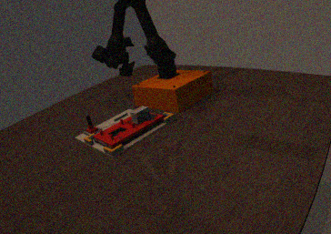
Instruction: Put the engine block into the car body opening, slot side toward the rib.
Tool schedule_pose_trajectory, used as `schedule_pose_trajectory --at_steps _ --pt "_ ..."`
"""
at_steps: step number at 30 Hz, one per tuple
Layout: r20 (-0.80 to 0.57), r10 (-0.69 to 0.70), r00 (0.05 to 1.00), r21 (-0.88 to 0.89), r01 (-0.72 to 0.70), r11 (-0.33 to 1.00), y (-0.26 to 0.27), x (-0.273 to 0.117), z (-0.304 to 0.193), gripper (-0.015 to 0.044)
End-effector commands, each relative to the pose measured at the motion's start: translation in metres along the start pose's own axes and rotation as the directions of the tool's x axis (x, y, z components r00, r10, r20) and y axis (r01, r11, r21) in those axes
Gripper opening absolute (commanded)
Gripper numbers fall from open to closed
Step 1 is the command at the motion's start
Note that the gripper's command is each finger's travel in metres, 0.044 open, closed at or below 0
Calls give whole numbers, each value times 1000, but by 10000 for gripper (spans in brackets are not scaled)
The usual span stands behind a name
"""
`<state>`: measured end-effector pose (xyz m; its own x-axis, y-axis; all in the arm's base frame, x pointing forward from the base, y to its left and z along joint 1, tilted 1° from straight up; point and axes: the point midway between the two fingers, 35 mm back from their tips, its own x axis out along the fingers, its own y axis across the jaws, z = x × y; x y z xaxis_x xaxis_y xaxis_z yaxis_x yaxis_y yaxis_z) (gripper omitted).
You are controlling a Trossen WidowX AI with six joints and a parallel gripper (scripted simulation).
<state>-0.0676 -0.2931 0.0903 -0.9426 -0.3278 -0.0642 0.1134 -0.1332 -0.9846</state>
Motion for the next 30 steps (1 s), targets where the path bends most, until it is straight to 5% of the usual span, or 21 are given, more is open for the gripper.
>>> schedule_pose_trajectory --at_steps 1,17,30 --pt "0 0 1000 0 0 1000 0 0 0 426" --pt "274 259 926 -241 -195 951 25 -71 48 440" --pt "441 479 759 -502 -234 833 43 -152 64 440"
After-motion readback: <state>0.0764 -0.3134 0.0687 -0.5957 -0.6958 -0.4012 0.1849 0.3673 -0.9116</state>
